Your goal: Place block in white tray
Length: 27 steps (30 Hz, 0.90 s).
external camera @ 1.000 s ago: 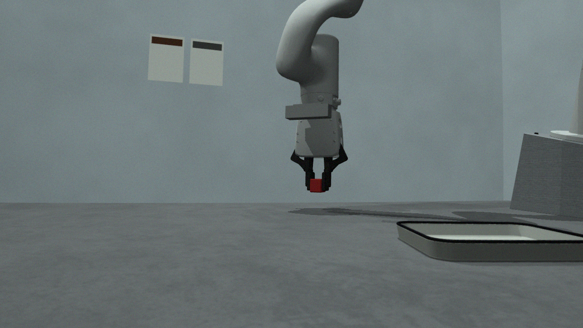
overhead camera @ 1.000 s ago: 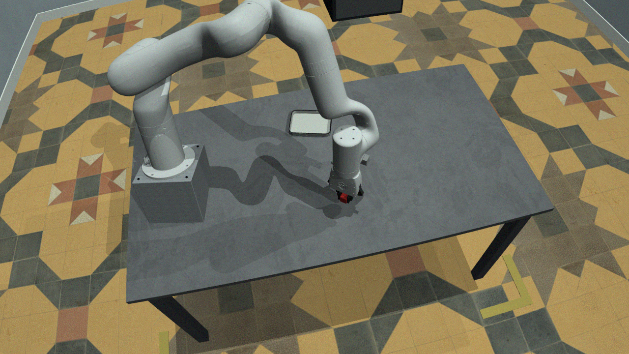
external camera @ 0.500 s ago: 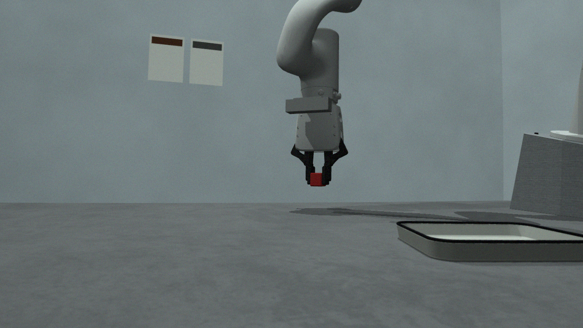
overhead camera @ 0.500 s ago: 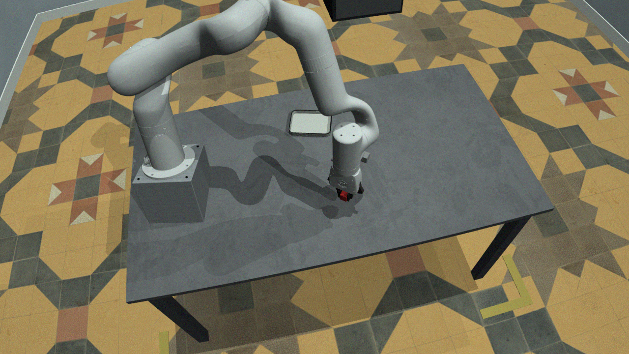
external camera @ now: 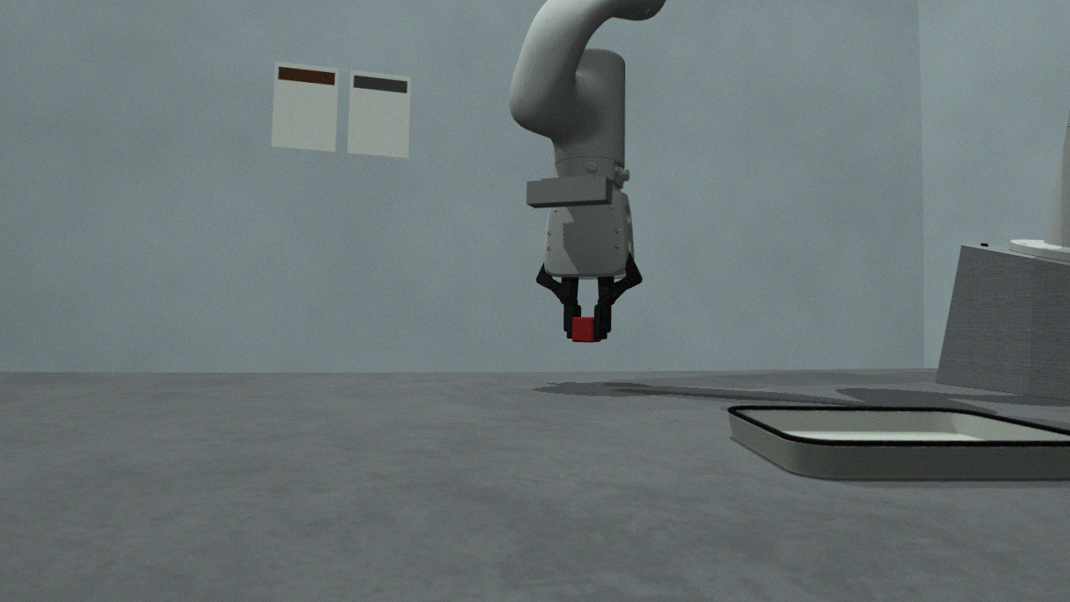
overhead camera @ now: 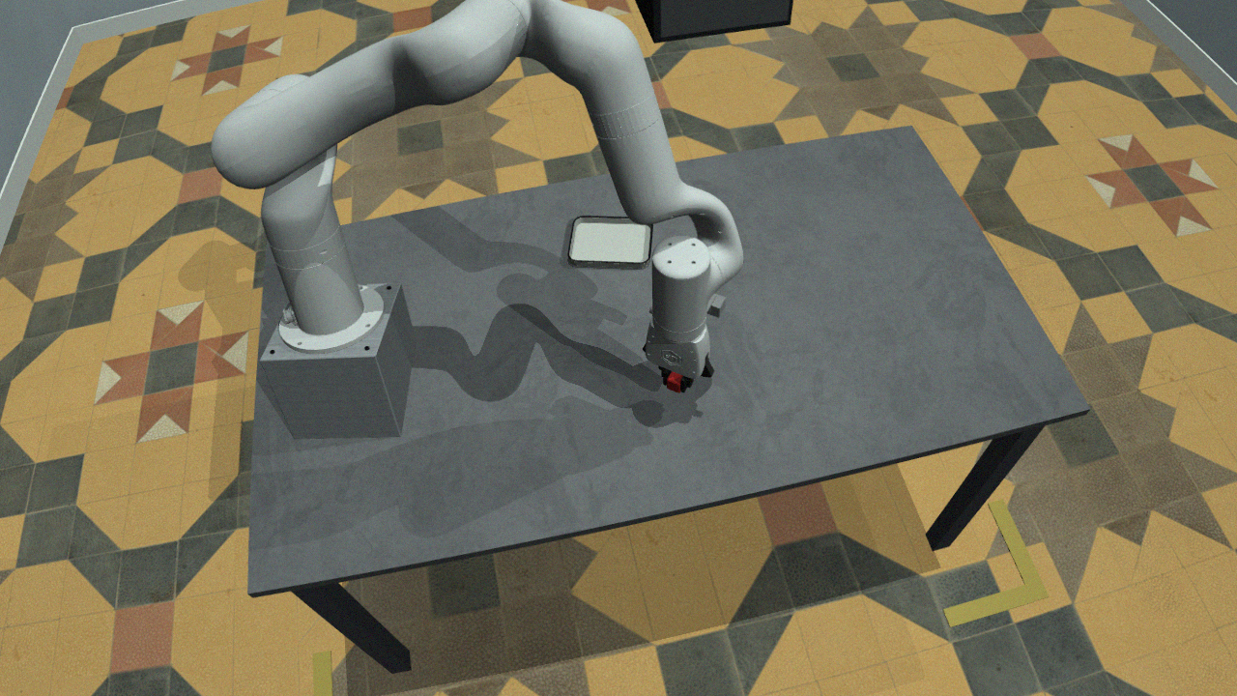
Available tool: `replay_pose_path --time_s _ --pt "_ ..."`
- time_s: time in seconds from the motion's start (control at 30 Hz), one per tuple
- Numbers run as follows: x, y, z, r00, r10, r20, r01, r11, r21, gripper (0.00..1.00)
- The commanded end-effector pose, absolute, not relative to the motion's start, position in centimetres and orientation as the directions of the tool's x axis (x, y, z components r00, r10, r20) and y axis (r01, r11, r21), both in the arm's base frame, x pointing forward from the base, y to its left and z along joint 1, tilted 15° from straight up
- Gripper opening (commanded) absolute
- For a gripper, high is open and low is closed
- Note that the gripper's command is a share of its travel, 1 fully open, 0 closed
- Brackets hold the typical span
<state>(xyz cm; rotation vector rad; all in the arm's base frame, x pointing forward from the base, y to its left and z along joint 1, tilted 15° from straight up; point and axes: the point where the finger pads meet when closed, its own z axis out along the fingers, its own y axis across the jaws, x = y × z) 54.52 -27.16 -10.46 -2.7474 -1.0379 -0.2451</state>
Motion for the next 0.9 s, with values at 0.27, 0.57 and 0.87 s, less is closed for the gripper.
replay_pose_path --time_s 0.27,0.57,0.87 --pt "55.2 -12.0 -6.7 0.739 0.635 0.224 0.668 -0.735 -0.120 0.00" --pt "55.7 -0.5 -4.0 0.739 0.635 0.224 0.668 -0.735 -0.119 0.00" --pt "56.4 9.8 -1.2 0.739 0.635 0.224 0.668 -0.735 -0.119 0.00"
